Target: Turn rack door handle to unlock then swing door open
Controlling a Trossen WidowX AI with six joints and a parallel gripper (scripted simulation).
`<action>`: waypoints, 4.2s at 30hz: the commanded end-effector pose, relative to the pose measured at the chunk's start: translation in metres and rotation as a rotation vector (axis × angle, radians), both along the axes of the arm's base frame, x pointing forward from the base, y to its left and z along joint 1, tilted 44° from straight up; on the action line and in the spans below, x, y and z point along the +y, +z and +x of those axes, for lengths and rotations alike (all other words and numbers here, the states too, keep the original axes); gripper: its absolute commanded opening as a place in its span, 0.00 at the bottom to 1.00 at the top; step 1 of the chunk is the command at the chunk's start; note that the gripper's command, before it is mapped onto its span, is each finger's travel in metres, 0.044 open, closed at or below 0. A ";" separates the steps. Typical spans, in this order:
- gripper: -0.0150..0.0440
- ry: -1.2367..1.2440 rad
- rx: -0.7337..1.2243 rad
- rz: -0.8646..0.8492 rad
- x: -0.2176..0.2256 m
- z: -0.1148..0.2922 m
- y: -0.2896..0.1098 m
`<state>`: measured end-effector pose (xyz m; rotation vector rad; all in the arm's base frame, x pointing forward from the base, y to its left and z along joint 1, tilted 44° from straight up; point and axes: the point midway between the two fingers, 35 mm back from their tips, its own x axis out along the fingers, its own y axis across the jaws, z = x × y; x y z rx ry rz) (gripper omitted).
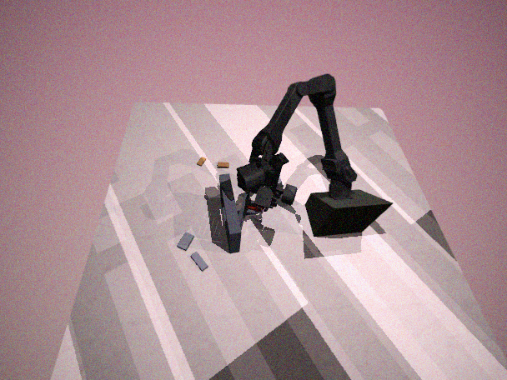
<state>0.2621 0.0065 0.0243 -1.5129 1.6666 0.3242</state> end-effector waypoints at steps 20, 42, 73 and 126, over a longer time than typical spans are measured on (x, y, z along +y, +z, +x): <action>0.28 -0.244 -0.239 0.037 0.022 -0.031 -0.025; 0.28 -0.458 -0.443 0.063 0.049 -0.051 -0.053; 0.28 -0.794 -0.763 0.106 0.099 -0.058 -0.100; 0.74 -0.849 -0.812 0.115 0.134 -0.058 -0.082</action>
